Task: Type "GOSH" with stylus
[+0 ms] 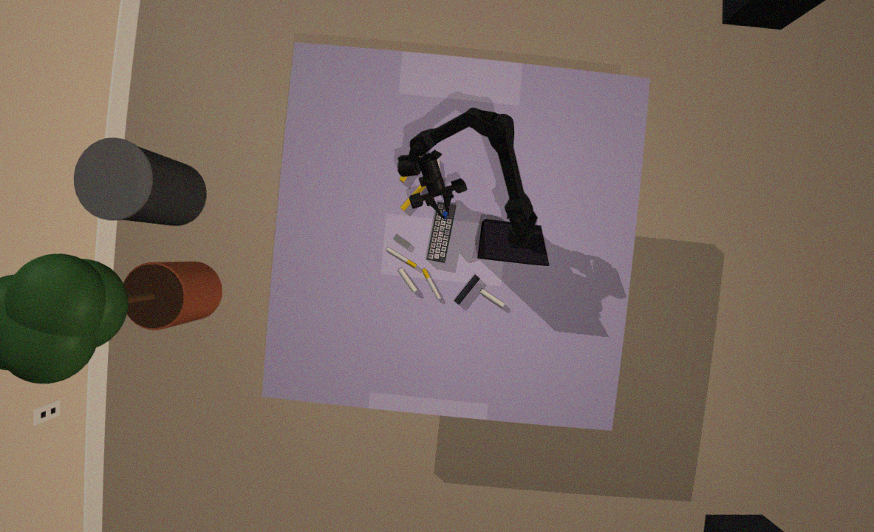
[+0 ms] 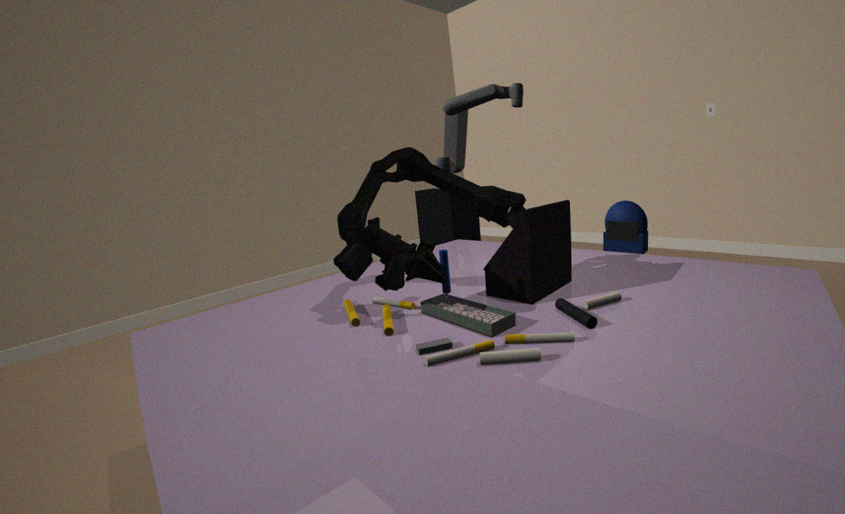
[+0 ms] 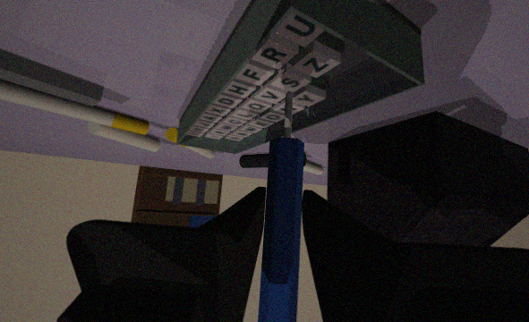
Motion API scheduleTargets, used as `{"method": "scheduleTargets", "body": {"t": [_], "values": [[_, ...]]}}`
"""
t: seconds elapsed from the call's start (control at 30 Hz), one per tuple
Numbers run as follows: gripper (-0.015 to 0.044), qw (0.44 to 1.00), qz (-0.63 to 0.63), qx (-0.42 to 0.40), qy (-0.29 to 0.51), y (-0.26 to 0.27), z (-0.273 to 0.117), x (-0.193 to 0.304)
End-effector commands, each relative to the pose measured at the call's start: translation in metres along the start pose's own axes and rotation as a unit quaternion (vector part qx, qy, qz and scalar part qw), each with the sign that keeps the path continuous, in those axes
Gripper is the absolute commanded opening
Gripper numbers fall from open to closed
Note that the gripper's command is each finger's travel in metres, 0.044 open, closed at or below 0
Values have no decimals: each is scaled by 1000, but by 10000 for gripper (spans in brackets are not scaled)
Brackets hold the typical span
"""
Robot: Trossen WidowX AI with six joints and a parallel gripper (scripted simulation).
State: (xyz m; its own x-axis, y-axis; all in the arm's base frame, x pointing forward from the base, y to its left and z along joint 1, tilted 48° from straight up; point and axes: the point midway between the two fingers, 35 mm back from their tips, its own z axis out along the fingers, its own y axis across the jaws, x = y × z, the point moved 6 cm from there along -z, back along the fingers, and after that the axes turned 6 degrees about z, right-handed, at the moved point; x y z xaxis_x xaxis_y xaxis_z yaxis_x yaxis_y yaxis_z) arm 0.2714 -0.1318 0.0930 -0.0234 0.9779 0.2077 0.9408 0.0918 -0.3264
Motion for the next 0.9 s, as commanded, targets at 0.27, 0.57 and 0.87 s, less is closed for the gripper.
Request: {"method": "scheduleTargets", "body": {"t": [0.27,0.57,0.87], "values": [[81,1000,-1,1,-1,1,3,-5],[81,1000,-1,1,-1,1,5,-8],[81,1000,-1,1,-1,1,4,-7]]}}
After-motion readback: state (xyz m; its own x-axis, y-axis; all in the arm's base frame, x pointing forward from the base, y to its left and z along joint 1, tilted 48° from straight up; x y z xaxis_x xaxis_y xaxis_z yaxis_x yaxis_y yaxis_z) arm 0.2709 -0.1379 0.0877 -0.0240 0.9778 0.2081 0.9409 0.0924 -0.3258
